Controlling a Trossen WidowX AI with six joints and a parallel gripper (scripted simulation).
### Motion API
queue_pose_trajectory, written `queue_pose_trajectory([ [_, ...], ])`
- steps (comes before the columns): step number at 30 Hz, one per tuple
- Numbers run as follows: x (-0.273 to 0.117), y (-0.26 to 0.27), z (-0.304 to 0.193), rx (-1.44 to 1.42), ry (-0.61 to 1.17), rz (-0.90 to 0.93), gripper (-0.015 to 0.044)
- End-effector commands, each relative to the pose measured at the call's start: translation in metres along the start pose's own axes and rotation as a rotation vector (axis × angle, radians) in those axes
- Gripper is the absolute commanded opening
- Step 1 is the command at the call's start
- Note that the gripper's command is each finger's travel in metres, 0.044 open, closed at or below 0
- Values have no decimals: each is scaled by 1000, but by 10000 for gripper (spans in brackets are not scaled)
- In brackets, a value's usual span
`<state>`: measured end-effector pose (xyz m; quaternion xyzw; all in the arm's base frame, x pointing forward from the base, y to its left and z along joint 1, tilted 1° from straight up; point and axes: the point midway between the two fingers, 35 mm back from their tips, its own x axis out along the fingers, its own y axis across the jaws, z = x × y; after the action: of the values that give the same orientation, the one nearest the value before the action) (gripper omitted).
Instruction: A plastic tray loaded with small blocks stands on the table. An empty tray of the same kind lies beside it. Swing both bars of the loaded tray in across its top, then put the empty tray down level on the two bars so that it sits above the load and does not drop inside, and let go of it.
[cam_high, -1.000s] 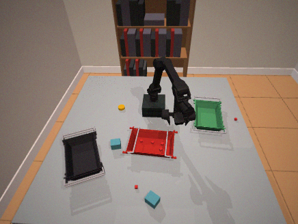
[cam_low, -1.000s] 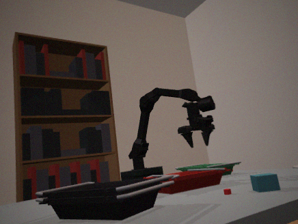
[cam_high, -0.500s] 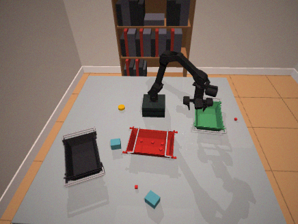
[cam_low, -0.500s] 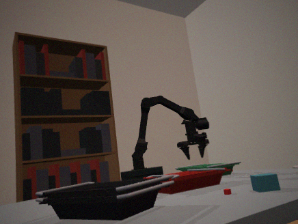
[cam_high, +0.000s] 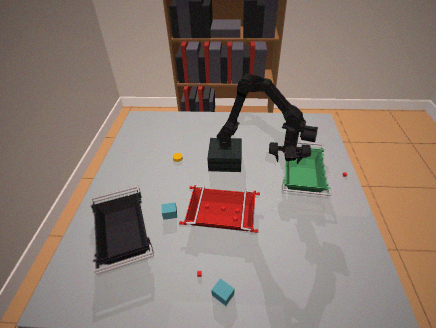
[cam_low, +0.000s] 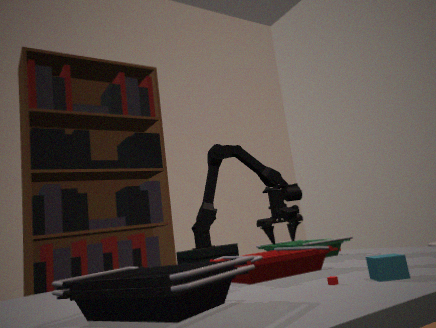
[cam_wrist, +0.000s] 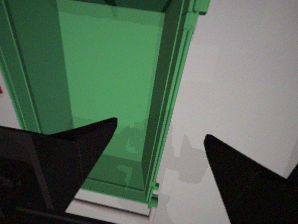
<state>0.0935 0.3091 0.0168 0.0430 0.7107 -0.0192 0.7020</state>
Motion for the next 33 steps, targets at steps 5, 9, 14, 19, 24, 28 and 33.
queue_pose_trajectory([
  [5,44,-6,-1,5,2,-14,440],
  [9,57,-8,-2,5,2,-14,440],
  [14,57,-8,-2,5,2,-14,425],
  [19,57,-8,-2,5,2,-14,352],
  [24,57,-8,-2,5,2,-14,279],
  [28,57,-8,-2,5,2,-14,228],
  [33,57,-8,-2,5,2,-14,195],
])
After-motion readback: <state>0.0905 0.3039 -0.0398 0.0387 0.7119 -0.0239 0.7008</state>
